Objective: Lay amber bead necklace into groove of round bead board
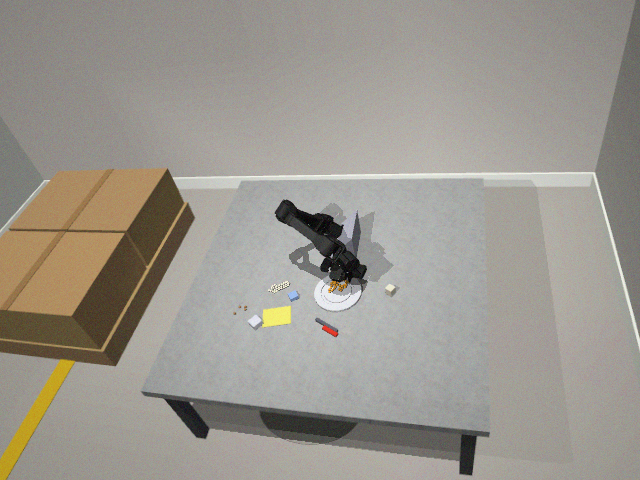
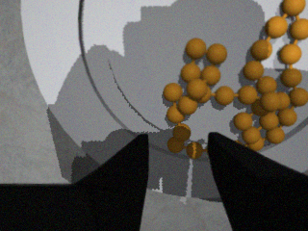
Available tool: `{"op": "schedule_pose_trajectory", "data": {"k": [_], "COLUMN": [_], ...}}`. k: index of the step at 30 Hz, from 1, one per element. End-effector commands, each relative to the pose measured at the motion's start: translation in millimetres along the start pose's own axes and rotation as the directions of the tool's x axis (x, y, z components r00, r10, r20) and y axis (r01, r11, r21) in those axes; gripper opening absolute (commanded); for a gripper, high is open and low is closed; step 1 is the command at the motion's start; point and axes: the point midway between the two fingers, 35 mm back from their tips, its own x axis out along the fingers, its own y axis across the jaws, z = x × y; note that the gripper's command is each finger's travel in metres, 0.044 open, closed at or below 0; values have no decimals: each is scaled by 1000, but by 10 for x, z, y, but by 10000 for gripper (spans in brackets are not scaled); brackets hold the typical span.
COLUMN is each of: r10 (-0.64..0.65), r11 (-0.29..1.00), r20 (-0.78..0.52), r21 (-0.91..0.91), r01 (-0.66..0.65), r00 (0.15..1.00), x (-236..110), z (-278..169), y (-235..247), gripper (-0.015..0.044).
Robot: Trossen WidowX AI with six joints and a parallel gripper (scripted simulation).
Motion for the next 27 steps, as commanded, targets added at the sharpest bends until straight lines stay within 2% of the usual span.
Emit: {"op": "schedule_pose_trajectory", "data": {"k": [1,11,16,27], "r10": [-9,-11,-5,-5], "r11": [1000,1000,1000,1000], "r20": [-1,-2,-4,-4], "r21": [-5,-5,0,0], "r01": [9,11,5,5], "r00": [1000,1000,1000,1000], "x": [99,154,128,128], "z": [-7,-11,-9,-9], "y": [-23,-30,-17,-17], "gripper": [120,120,0,0]}}
